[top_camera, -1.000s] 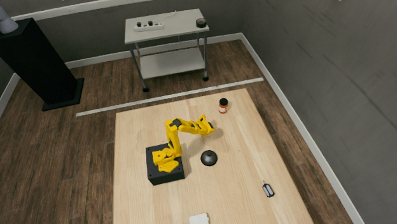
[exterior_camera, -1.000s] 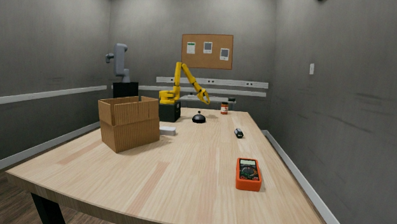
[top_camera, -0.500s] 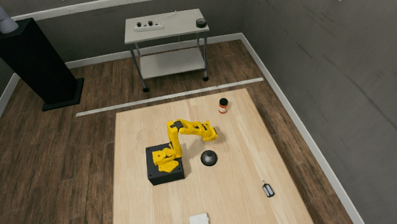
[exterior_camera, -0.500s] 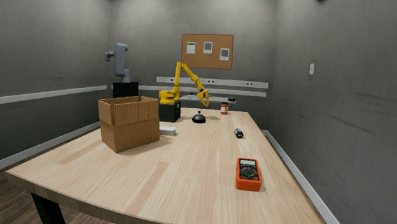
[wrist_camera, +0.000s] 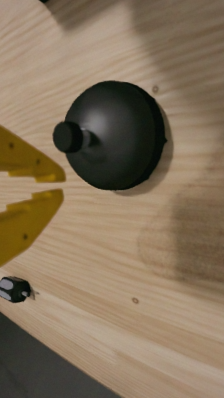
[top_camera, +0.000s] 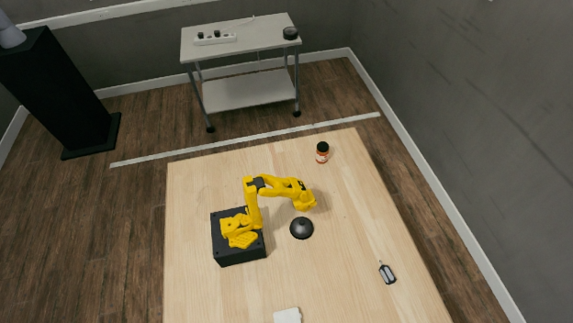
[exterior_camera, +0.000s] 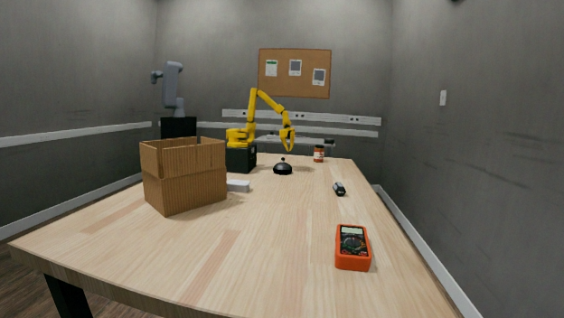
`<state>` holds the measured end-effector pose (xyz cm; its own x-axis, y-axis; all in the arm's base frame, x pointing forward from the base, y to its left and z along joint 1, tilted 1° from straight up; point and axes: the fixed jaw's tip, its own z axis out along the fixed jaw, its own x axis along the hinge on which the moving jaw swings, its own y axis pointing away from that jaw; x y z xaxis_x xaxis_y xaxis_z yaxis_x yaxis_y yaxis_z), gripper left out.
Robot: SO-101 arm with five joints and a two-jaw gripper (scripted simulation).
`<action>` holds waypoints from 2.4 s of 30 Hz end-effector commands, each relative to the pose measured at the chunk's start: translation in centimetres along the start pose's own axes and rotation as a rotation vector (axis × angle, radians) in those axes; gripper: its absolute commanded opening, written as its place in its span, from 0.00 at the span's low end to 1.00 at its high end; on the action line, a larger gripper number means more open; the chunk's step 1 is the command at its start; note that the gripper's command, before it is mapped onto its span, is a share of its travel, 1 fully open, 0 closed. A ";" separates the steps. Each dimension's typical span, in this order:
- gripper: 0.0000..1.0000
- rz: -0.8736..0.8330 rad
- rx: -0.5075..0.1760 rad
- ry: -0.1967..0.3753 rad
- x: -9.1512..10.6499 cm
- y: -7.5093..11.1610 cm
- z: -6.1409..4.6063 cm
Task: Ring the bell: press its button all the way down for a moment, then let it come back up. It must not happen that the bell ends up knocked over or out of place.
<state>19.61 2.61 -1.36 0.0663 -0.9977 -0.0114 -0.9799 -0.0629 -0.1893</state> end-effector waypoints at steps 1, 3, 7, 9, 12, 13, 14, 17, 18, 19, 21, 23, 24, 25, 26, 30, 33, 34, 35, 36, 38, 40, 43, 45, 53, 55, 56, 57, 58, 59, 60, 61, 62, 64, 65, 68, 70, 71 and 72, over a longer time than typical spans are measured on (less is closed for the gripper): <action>0.00 0.001 -0.052 0.005 0.5 0.5 0.0; 0.00 0.007 -0.077 0.008 0.8 0.8 -0.1; 0.00 0.019 -0.119 0.012 1.2 1.2 -0.4; 0.00 0.024 -0.136 0.013 1.4 1.4 -0.6; 0.00 0.030 -0.158 0.014 1.6 1.6 -0.7; 0.00 0.032 -0.164 0.015 1.7 1.7 -0.8; 0.00 0.033 -0.169 0.015 1.8 1.7 -0.8; 0.00 0.035 -0.174 0.015 1.8 1.8 -0.9; 0.00 0.036 -0.179 0.015 1.9 1.8 -0.9; 0.00 0.037 -0.182 0.015 1.9 1.9 -0.9; 0.00 0.039 -0.188 0.015 2.0 1.9 -1.0; 0.00 0.040 -0.193 0.015 2.0 2.0 -1.0; 0.00 0.040 -0.194 0.015 2.0 2.0 -1.0; 0.00 0.041 -0.195 0.015 2.0 2.0 -1.1; 0.00 0.041 -0.196 0.015 2.0 2.0 -1.1; 0.00 0.041 -0.197 0.015 2.0 2.0 -1.1; 0.00 0.041 -0.197 0.015 2.0 2.0 -1.1; 0.00 0.041 -0.197 0.015 2.0 2.0 -1.1; 0.00 0.041 -0.197 0.015 2.0 2.0 -1.1; 0.00 0.041 -0.197 0.015 2.0 2.0 -1.1; 0.00 0.041 -0.197 0.015 2.0 2.0 -1.1; 0.00 0.041 -0.197 0.015 2.0 2.0 -1.1; 0.00 0.040 -0.202 0.015 2.1 2.1 -1.0; 0.00 0.039 -0.208 0.015 2.1 2.2 -1.0; 0.00 0.036 -0.219 0.014 2.2 2.3 -0.9; 0.00 0.036 -0.219 0.014 2.2 2.3 -0.9; 0.00 0.036 -0.219 0.014 2.2 2.3 -0.9; 0.00 0.036 -0.219 0.014 2.2 2.3 -0.9; 0.00 0.036 -0.219 0.014 2.2 2.3 -0.9; 0.00 0.036 -0.219 0.014 2.2 2.3 -0.9; 0.00 0.036 -0.219 0.014 2.2 2.3 -0.9; 0.00 0.036 -0.219 0.014 2.2 2.3 -0.9; 0.00 0.036 -0.219 0.014 2.2 2.3 -0.9; 0.00 0.036 -0.219 0.014 2.2 2.3 -0.8; 0.00 0.036 -0.219 0.014 2.2 2.3 -0.7; 0.00 0.036 -0.219 0.014 2.2 2.3 -0.7; 0.00 0.036 -0.219 0.014 2.2 2.3 -0.5; 0.00 0.036 -0.219 0.014 2.2 2.4 -0.3; 0.00 0.036 -0.219 0.014 2.2 2.4 -0.2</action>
<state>17.36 0.40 -1.20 0.0240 -0.9997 0.0014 -0.9994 -0.0239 0.0263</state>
